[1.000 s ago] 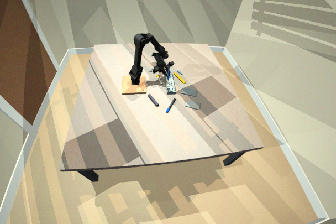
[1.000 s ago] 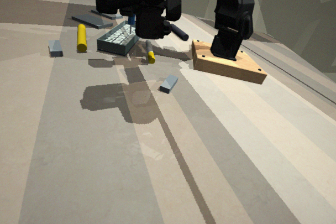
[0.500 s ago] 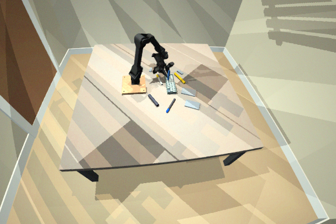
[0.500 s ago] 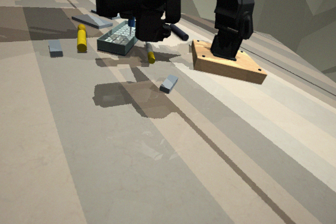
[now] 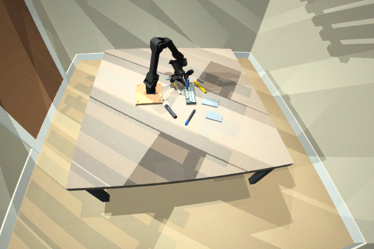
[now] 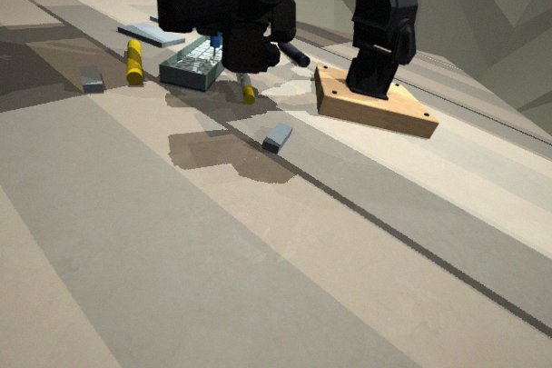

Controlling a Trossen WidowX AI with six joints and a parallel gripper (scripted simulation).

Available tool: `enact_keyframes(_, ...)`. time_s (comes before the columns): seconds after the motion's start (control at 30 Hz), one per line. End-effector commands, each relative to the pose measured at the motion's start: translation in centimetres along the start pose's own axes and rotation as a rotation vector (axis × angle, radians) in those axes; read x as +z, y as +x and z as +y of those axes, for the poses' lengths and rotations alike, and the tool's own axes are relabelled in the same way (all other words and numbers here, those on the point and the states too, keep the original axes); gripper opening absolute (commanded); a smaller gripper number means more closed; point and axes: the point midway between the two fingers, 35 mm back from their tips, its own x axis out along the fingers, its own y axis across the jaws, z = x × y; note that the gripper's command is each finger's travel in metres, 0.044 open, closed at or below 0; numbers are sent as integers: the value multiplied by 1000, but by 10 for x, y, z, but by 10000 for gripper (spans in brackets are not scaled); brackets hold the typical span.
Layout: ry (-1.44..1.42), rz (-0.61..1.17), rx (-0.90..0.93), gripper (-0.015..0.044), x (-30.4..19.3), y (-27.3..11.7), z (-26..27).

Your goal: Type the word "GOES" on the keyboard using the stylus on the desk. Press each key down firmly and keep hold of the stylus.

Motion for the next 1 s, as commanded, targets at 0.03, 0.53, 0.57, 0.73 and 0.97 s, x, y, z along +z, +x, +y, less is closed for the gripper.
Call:
enact_keyframes(0.03, -11, 5, 2, 81, 3, 2, 0)
enact_keyframes(0.53, -11, 5, 2, 81, -15, -9, -1)
enact_keyframes(0.57, -11, 5, 2, 81, -20, -11, -1)
enact_keyframes(0.73, -11, 5, 2, 81, -31, -18, 0)
enact_keyframes(0.97, -21, 5, 5, 85, -28, -16, 0)
